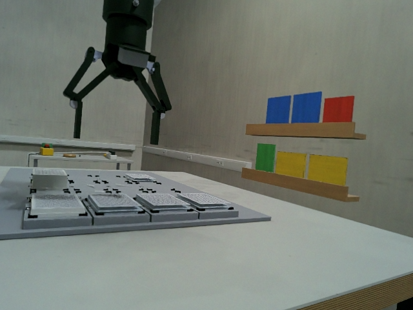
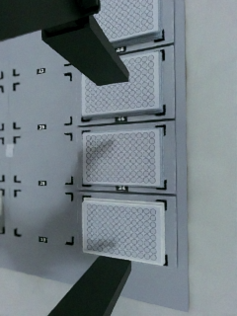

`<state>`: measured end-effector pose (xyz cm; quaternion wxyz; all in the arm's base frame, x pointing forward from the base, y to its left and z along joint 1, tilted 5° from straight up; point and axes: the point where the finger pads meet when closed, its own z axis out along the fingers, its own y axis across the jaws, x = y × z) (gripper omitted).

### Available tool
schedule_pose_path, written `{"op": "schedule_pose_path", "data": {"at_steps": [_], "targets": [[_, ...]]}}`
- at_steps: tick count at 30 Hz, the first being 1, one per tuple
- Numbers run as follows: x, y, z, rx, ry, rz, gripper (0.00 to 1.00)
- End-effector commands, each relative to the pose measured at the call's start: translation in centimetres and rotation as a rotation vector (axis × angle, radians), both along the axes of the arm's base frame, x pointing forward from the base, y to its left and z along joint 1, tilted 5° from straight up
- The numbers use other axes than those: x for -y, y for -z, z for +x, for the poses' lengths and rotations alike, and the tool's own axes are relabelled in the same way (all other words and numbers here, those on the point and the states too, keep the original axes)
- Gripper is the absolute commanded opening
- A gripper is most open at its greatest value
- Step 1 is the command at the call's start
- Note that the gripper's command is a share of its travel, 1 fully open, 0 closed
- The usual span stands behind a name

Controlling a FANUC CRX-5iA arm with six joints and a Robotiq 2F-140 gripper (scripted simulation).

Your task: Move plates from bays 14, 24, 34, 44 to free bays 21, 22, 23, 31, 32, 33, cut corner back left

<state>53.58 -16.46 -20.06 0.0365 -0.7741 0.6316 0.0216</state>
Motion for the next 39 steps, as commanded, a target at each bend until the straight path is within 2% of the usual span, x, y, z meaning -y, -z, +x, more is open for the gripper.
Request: {"op": "schedule_pose_path", "data": {"at_steps": [1,17,37,39], "targets": [[0.0,-0.1,0.1,0.002,0.0,-0.001,1.0],[0.0,-0.1,0.1,0.002,0.0,-0.001,1.0],[-7.0,0.0,-1.3,0.002,0.0,0.0,1.0],[-7.0,0.0,-1.3,0.002,0.0,0.0,1.0]]}}
